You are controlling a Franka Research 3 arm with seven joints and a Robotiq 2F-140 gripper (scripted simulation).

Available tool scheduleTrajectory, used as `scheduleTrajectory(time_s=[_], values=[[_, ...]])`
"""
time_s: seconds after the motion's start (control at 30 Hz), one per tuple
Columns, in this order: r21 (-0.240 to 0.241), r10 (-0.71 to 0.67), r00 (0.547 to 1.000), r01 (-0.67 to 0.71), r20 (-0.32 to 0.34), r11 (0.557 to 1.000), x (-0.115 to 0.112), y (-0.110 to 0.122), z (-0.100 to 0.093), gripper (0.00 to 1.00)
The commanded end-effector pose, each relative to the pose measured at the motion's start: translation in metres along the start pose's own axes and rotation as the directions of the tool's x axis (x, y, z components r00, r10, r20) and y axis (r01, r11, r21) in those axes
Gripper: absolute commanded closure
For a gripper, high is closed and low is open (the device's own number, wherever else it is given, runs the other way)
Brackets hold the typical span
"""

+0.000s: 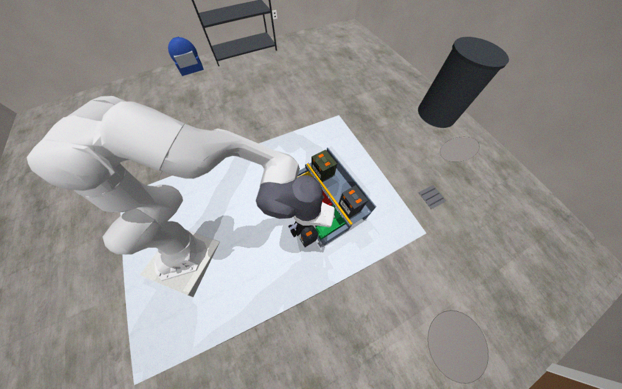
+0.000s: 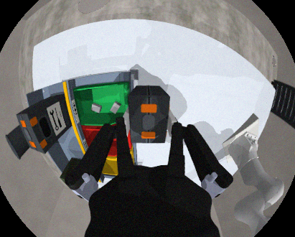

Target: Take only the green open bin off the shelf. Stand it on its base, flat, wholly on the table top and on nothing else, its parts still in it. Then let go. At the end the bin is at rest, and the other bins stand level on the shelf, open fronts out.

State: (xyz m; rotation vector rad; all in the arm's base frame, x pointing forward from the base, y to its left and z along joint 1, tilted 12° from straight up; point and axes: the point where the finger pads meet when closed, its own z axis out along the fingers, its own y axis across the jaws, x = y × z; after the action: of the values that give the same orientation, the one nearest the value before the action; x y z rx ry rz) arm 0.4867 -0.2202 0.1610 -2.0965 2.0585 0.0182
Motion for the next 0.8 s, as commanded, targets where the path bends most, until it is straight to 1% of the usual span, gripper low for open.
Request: scheduleTrajectory(time_s=[0.0,0.33,0.37,0.5,0.77], values=[[0.015,-0.004,1.000,0.004,-0.018,1.000,0.0058,-0.0055,-0.0091,1.00],[0.015,-0.004,1.000,0.004,-0.018,1.000,0.0058,-0.0055,-0.0091,1.00],[0.004,-0.001,1.000,0.001,-0.005,1.000,0.0013,-0.0016,-0.0025,1.00],[0.015,-0.004,1.000,0.004,-0.018,1.000,0.0058,-0.0055,-0.0090,1.00],[0.015,-0.004,1.000,0.004,-0.018,1.000,0.0058,-0.0055,-0.0090,1.00]])
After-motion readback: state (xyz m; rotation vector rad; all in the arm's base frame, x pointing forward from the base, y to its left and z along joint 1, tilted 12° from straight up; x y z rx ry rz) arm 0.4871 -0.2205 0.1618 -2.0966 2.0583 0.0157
